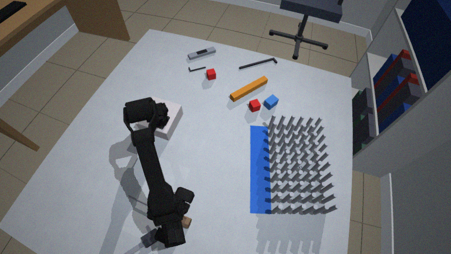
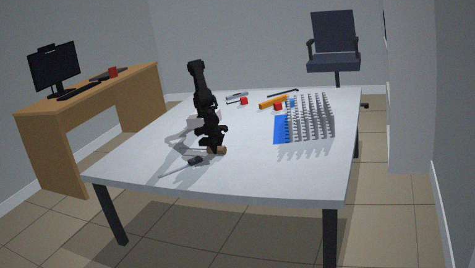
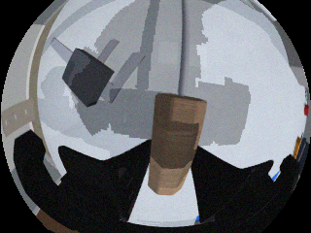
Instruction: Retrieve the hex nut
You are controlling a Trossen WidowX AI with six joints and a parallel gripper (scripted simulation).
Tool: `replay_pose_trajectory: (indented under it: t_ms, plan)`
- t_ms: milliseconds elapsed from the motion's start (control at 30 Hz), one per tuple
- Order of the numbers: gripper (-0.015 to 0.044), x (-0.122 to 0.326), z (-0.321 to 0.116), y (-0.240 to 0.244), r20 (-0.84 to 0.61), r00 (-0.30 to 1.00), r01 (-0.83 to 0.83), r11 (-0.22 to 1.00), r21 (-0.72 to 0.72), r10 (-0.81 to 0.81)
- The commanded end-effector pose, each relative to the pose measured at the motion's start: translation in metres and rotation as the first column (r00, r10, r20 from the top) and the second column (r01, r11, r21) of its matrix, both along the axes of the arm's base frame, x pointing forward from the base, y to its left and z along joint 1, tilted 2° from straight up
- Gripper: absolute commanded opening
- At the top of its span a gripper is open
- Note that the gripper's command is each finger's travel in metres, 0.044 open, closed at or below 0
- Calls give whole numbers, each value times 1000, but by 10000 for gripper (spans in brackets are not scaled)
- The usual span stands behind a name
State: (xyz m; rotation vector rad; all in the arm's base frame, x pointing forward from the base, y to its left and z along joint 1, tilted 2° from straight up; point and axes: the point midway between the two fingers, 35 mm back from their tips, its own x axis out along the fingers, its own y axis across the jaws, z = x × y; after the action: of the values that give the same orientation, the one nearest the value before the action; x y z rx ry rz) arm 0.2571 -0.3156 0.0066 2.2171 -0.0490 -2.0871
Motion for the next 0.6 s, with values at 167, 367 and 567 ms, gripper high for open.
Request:
replay_pose_trajectory:
  t_ms: [167, 367, 567]
  plan:
    - [131, 0, -1, 0, 0, 1000, 0, 1000, -1, 0]
    - [289, 0, -1, 0, 0, 1000, 0, 1000, -1, 0]
    - [440, 0, 2, 0, 0, 1000, 0, 1000, -1, 0]
